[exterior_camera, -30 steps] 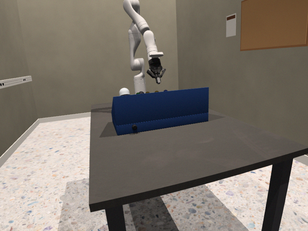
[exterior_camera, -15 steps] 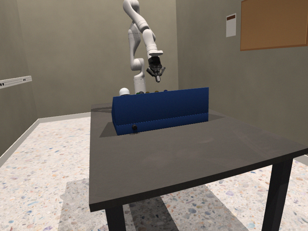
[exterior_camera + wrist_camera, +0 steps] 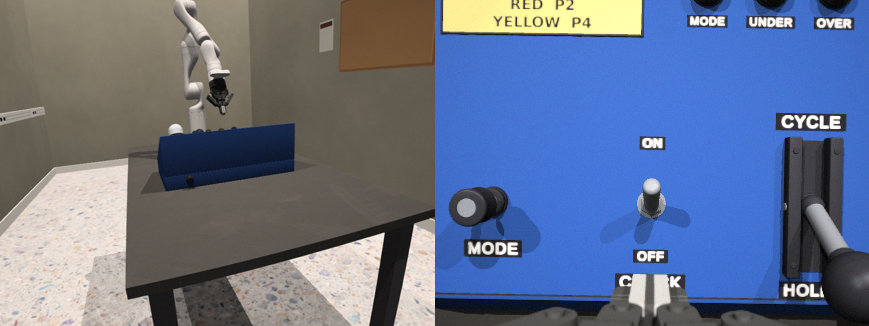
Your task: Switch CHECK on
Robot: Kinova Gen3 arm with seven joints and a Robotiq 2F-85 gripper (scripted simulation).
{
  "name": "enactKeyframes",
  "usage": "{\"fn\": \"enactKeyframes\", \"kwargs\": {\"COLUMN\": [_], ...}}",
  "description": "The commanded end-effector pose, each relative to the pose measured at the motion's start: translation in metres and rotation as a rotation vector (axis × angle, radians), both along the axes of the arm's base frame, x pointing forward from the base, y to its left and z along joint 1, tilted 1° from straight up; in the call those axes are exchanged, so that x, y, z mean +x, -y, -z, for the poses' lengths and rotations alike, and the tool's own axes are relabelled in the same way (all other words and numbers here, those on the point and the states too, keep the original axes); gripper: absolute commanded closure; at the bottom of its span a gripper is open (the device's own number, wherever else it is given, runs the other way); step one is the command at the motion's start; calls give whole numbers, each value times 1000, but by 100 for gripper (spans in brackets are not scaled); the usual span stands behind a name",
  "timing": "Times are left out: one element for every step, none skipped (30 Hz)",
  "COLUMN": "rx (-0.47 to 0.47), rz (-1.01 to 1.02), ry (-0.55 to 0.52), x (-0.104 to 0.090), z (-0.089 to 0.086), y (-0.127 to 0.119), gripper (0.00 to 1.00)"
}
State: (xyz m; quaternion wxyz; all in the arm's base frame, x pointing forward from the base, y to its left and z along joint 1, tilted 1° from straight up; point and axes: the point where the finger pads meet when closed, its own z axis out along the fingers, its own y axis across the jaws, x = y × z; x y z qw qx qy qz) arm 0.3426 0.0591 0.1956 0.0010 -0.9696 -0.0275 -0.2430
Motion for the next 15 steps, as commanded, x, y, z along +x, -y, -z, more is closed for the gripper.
{"fn": "enactKeyframes", "kwargs": {"rx": [1, 1, 1, 1, 1, 1, 1, 1, 1, 1, 1, 1, 1, 1, 1], "rz": [0, 0, 0, 0, 0, 0, 0, 0, 0, 0, 0, 0, 0, 0, 0], "ry": [1, 1, 1, 1, 1, 1, 1, 1, 1, 1, 1, 1, 1, 1, 1], "x": [0, 0, 0, 0, 0, 0, -1, -1, -1, -1, -1, -1, -1, -1, -1], "z": [-1, -1, -2, -2, -2, -2, -2, -2, -2, -3, -3, -3, -3, -3, -3], "y": [0, 0, 0, 0, 0, 0, 0, 0, 0, 0, 0, 0, 0, 0, 0], "gripper": [90, 90, 90, 90, 90, 90, 90, 90, 90, 90, 90, 90, 90, 90, 90]}}
